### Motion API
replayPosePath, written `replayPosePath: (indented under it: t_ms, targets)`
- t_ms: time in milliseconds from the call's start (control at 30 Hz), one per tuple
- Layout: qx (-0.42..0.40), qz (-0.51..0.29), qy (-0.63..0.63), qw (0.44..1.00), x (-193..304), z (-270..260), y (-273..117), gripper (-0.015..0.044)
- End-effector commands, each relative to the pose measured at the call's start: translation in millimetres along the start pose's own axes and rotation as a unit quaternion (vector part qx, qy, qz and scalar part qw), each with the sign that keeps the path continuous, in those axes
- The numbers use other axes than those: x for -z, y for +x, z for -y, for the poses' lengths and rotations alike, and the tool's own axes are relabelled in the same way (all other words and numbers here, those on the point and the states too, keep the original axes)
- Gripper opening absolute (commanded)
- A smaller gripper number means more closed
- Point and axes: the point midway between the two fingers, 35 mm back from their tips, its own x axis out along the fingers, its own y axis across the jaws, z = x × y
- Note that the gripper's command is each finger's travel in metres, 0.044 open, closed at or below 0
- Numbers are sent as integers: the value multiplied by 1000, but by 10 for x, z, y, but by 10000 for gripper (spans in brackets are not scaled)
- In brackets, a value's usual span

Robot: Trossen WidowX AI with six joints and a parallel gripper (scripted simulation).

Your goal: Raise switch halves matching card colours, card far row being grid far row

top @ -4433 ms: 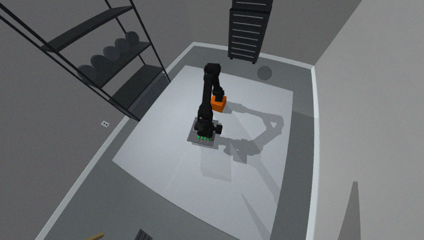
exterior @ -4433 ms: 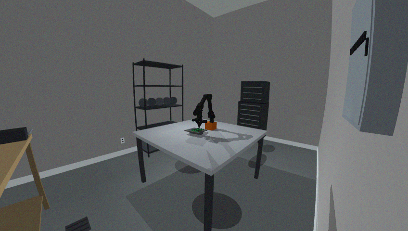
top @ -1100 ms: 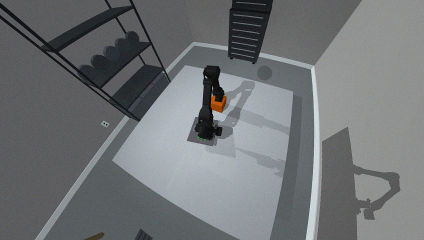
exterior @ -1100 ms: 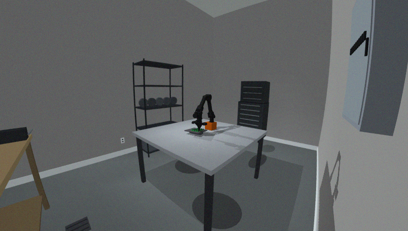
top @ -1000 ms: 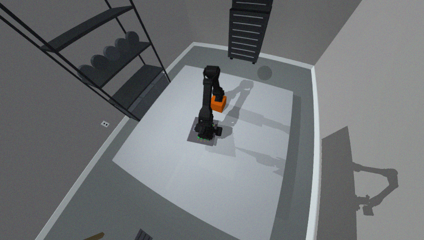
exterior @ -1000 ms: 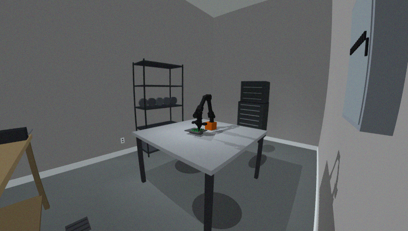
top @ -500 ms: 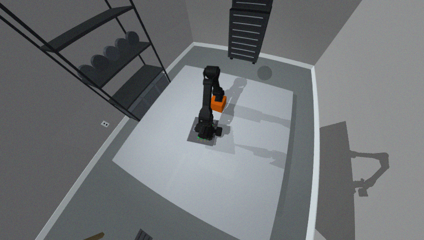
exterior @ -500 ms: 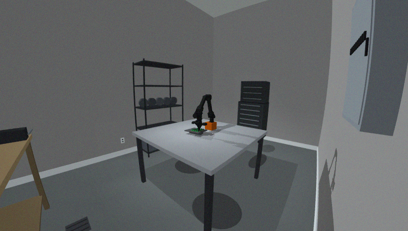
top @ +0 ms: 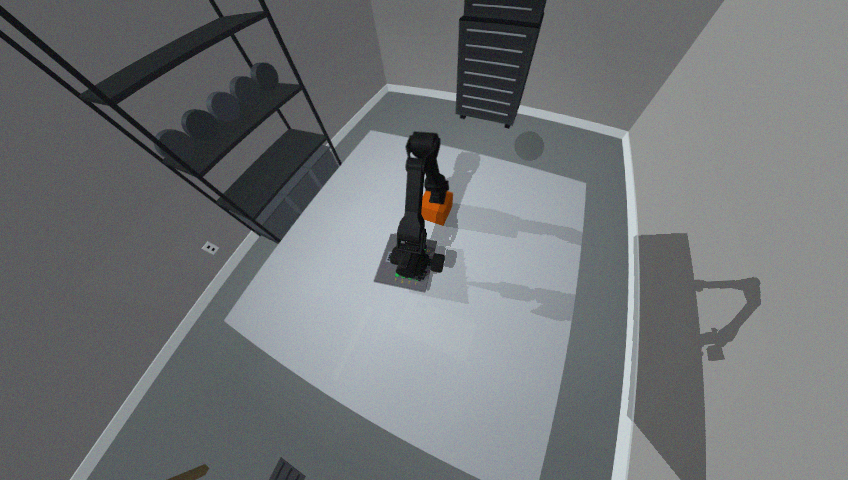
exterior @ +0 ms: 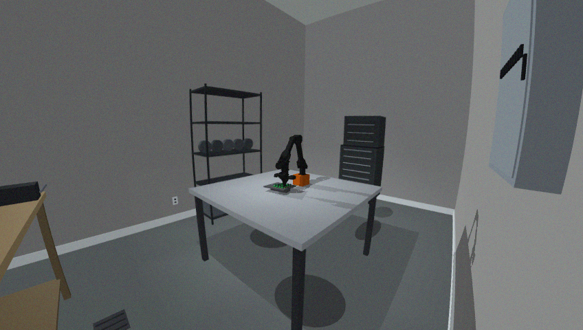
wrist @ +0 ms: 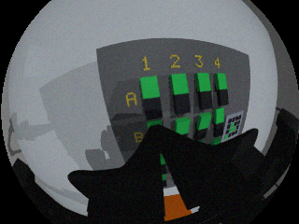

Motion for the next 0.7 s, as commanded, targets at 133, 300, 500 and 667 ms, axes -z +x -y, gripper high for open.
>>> replayPosePath:
  t_ms: [133,300,500,667]
  targets:
    - [1,10,1,1000,36,1,-637,0]
    - [2,10,1,1000,27,191,-637,0]
    - [3,9,1,1000,36,520,-611,0]
    - [3,-3,1,1000,25,521,-289,0]
